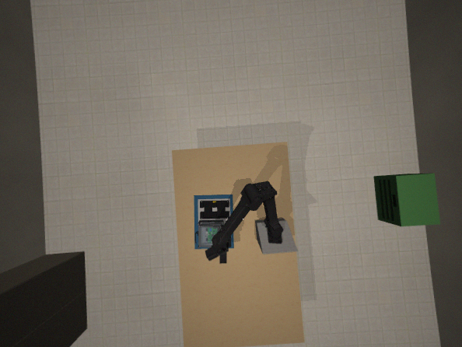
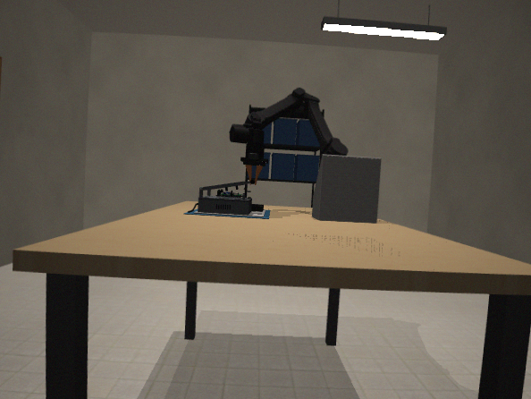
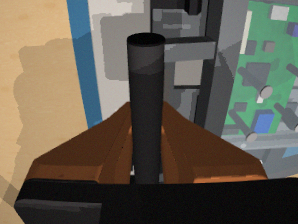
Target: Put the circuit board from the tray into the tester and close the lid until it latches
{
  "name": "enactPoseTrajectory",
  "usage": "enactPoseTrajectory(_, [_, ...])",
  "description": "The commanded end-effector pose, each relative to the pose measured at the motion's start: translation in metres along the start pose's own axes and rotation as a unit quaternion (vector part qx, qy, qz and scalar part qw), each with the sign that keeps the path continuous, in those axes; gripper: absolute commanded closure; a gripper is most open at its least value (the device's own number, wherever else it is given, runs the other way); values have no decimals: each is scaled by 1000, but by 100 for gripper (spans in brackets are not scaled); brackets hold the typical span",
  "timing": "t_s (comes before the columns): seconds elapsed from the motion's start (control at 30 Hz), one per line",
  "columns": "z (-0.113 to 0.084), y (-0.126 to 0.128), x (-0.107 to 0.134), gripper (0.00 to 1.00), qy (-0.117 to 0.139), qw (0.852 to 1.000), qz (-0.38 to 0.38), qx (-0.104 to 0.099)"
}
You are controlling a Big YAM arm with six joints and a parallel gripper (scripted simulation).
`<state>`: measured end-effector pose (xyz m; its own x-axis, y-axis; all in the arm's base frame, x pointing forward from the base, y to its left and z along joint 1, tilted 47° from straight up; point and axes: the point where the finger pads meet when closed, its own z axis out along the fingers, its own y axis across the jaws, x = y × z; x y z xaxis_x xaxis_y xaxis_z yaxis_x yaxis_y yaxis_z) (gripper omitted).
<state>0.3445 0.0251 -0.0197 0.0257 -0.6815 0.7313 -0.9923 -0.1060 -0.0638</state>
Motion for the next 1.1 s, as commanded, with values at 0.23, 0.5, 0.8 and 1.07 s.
enactPoseTrajectory(0.23, [20,2,0,100,-1,1000,1,-11])
enactPoseTrajectory(0.5, [24,1,0,100,-2,1000,2,-10])
enactPoseTrajectory(0.8, [29,0,0,100,-2,1000,3,-9])
enactPoseTrajectory(1.07, [32,-1,1,100,-2,1000,3,-9])
